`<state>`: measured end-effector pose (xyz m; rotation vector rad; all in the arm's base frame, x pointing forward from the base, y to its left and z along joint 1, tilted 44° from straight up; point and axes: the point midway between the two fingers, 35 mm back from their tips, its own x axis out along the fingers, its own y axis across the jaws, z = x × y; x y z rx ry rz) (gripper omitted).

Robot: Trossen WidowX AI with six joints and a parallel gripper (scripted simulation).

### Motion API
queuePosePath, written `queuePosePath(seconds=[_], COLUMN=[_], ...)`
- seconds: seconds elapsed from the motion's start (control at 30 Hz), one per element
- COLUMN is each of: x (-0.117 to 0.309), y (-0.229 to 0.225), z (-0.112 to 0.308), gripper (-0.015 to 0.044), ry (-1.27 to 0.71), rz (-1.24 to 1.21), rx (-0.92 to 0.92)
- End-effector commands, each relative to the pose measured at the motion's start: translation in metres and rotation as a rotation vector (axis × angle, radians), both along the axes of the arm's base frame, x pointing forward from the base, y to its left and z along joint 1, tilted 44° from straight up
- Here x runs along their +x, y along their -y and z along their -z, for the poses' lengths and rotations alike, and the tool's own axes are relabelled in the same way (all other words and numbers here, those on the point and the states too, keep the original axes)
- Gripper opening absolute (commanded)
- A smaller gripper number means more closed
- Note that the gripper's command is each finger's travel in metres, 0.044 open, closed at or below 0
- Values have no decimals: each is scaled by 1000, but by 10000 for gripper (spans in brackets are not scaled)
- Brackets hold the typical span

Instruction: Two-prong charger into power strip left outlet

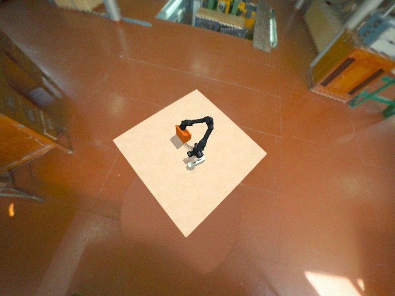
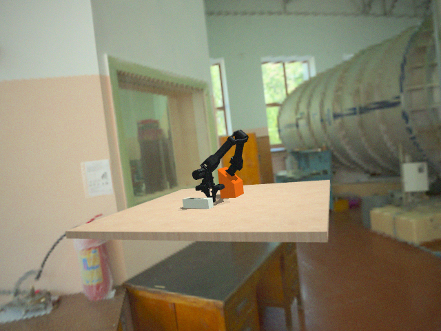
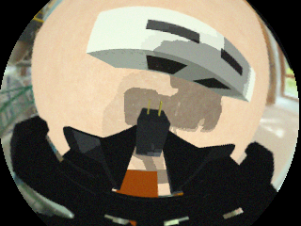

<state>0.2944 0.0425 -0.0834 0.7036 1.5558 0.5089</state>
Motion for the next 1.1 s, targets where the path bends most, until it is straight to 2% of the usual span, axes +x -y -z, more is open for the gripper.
queuePosePath(seconds=[0.0,1.07], x=[5,26], y=[1,3], z=[1,3], gripper=[0,0], ry=[-10,-34], rz=[11,36], rx=[3,5])
